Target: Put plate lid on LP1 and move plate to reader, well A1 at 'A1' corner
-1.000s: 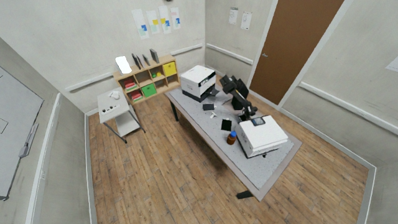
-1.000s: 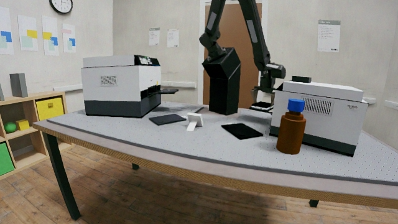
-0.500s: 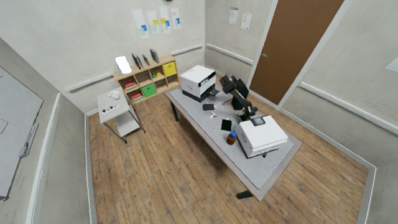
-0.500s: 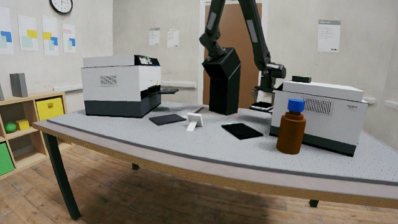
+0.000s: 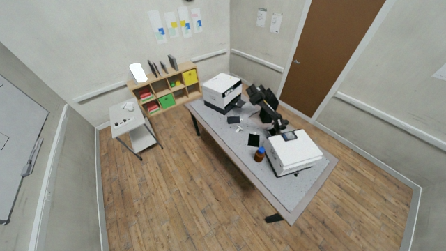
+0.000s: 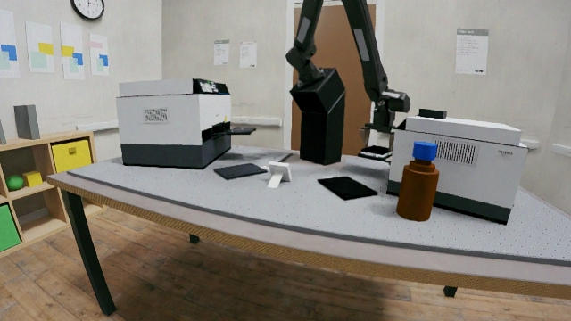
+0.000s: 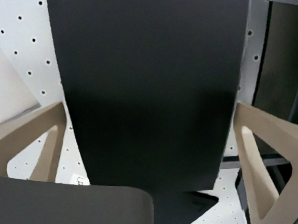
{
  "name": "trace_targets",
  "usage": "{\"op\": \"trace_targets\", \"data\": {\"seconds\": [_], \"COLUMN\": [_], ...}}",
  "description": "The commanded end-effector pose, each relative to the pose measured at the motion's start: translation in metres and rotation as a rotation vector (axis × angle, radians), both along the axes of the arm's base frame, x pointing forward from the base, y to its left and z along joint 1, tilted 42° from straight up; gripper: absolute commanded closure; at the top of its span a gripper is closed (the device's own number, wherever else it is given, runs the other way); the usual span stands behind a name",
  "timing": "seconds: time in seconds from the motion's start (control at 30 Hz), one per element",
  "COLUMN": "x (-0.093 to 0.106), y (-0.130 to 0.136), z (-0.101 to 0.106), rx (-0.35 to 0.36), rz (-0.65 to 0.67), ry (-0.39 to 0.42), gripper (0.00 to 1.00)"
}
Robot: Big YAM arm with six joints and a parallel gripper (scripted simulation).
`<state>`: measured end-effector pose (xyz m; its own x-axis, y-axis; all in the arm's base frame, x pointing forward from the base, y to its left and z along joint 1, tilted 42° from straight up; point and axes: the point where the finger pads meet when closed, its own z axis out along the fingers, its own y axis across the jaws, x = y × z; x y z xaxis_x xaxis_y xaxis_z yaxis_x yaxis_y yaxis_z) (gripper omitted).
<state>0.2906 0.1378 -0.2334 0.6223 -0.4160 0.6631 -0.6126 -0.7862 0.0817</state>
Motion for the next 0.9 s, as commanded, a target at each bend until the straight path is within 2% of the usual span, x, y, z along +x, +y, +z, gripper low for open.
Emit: {"op": "trace_targets", "data": {"seconds": [0.0, 0.23, 0.63, 0.67, 0.87], "x": [0.006, -0.001, -0.001, -0.001, -0.001], "y": [0.013, 0.006, 0.005, 0.005, 0.005], "z": [0.004, 0.004, 0.004, 0.004, 0.004], "rx": [0.027, 0.015, 0.013, 0.013, 0.013], "rz": [0.009, 0.008, 0.007, 0.007, 0.007], "ry": [-0.026, -0.014, -0.013, -0.013, -0.013], "gripper": [0.00, 0.00, 0.00, 0.15, 0.15]}}
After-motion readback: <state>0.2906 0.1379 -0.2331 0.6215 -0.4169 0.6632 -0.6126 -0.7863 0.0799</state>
